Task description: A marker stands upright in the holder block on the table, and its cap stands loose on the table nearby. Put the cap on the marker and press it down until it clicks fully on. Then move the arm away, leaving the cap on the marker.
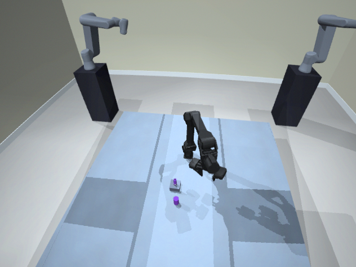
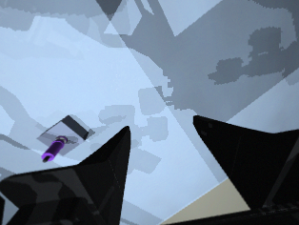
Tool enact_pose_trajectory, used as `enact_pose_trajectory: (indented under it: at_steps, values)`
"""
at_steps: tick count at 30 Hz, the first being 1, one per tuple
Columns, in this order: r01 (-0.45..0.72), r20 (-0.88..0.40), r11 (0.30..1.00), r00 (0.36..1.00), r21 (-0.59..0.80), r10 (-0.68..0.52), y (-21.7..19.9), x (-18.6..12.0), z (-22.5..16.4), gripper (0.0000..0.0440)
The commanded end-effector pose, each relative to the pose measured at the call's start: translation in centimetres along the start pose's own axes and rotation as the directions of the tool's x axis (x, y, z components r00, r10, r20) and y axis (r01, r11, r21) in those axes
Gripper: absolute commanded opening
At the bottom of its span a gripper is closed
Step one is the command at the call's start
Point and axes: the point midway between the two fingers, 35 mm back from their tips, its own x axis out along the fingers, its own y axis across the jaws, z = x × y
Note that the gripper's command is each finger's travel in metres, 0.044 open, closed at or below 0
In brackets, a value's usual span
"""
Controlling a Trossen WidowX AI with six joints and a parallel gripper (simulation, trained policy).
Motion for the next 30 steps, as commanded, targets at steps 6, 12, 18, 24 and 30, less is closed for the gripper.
enact_pose_trajectory:
  at_steps: [6,12,18,24,30]
  values:
    - [-0.052,0.009,0.998,0.999,0.048,0.051,1.6,0.6,-2.1,0.0330]
    - [-0.081,0.013,0.993,0.997,0.085,0.081,2.8,0.9,-3.6,0.0330]
    - [-0.110,0.019,0.987,0.994,0.121,0.108,4.0,1.2,-5.1,0.0329]
    - [-0.136,0.025,0.979,0.991,0.155,0.134,5.3,1.6,-6.5,0.0328]
    - [-0.159,0.032,0.970,0.987,0.186,0.156,6.4,2.1,-7.8,0.0327]
